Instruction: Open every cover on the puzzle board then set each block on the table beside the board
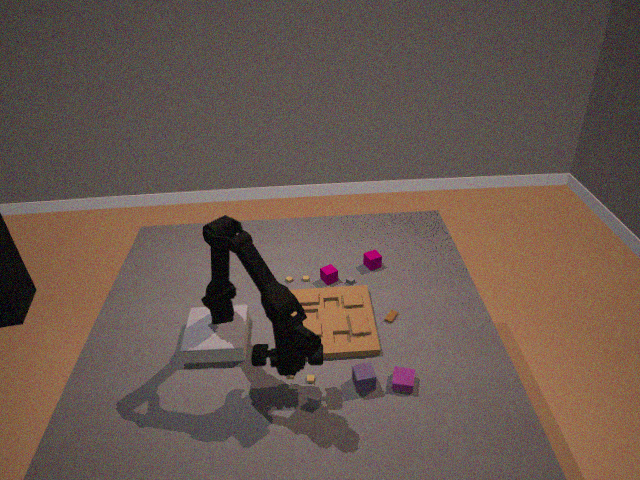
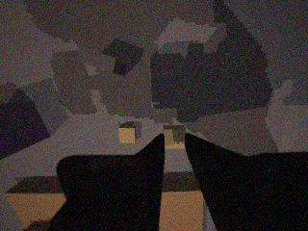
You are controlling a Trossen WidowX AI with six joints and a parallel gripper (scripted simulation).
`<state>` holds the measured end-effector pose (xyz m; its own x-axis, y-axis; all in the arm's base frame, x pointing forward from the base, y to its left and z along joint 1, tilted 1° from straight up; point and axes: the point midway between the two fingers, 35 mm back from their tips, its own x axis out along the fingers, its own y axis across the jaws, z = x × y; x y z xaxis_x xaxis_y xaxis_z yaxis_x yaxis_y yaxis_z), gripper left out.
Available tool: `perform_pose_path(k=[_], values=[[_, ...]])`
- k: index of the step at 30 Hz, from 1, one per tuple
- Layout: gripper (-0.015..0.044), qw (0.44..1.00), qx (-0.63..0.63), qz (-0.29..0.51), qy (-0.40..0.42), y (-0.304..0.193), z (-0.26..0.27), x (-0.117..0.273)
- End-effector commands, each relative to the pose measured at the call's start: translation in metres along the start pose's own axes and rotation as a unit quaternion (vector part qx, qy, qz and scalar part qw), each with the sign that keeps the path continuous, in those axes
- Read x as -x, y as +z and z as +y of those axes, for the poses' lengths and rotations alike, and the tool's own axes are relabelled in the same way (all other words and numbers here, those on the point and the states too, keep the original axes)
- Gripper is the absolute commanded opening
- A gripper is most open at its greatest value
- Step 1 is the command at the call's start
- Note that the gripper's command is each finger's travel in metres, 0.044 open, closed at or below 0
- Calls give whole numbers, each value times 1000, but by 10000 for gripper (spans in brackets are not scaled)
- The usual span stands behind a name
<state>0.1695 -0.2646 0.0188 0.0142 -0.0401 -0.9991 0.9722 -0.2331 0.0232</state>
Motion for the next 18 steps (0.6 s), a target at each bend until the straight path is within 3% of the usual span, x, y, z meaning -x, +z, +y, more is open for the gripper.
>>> perform_pose_path(k=[1,18], values=[[80,1000,2,4,-6,-3,-3,-9],[80,1000,2,4,-6,-5,-6,-30]])
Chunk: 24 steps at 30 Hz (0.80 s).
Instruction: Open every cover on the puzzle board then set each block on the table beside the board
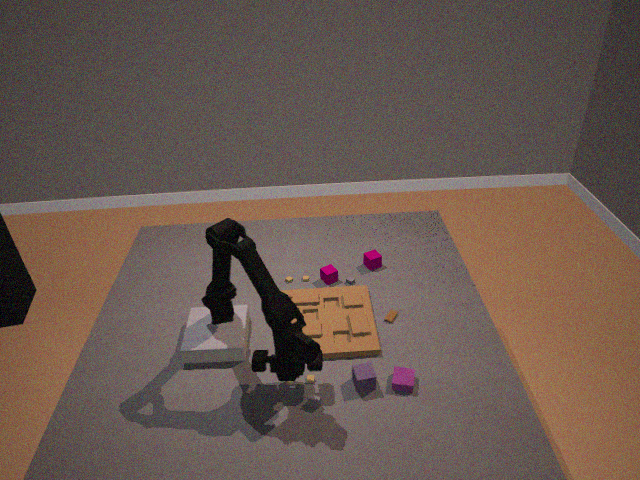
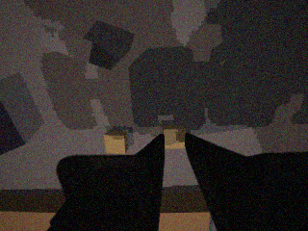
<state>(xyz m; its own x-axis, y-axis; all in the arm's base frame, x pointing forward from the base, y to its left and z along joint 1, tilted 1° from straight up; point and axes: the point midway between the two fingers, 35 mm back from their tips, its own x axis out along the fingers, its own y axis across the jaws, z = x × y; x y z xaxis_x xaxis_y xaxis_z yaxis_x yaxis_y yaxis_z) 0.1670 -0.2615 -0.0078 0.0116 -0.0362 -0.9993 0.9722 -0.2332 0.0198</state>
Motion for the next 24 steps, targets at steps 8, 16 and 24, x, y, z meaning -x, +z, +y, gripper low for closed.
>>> perform_pose_path(k=[8,16,24], values=[[211,1000,0,0,-1,0,0,-1],[421,1000,0,0,-1,0,0,-1],[440,1000,1,1,-2,1,1,22]])
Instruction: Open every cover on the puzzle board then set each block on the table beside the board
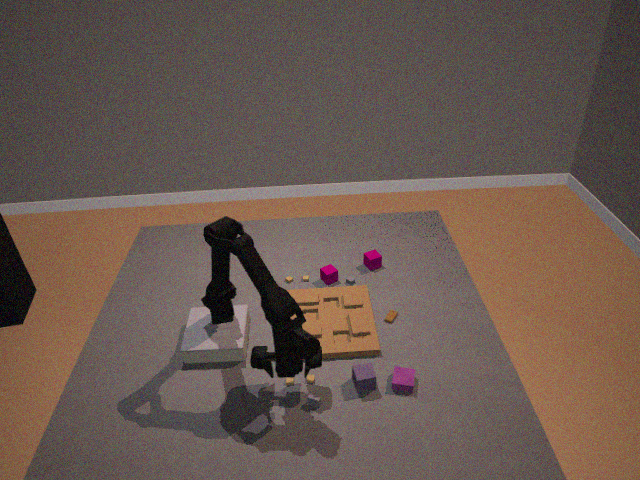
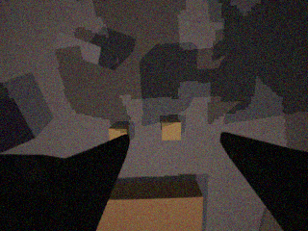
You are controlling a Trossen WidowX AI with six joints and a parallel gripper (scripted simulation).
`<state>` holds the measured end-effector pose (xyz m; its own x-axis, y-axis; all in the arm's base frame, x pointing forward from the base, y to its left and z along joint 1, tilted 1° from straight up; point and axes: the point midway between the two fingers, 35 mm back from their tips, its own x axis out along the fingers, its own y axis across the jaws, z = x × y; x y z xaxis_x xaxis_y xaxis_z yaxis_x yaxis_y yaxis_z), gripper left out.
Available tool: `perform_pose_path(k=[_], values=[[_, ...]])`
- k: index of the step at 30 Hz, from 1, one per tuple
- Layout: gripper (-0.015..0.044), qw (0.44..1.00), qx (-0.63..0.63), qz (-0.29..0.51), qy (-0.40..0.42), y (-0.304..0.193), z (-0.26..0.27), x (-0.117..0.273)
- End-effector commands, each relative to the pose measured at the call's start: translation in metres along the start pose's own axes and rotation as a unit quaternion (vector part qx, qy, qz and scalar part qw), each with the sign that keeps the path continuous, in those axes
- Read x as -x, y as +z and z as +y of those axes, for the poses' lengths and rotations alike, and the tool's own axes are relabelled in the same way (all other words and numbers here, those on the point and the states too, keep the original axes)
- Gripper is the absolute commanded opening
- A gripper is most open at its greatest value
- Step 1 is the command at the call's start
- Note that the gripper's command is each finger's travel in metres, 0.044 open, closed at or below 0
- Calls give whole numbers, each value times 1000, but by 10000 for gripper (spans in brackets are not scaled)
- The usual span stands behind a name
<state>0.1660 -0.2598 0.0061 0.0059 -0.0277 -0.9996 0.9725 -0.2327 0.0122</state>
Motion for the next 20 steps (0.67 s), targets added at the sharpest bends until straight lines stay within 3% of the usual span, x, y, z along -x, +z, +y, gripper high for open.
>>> perform_pose_path(k=[1,20], values=[[440,1000,0,-2,2,2,2,12],[440,1000,8,-1,-1,-3,0,62]])
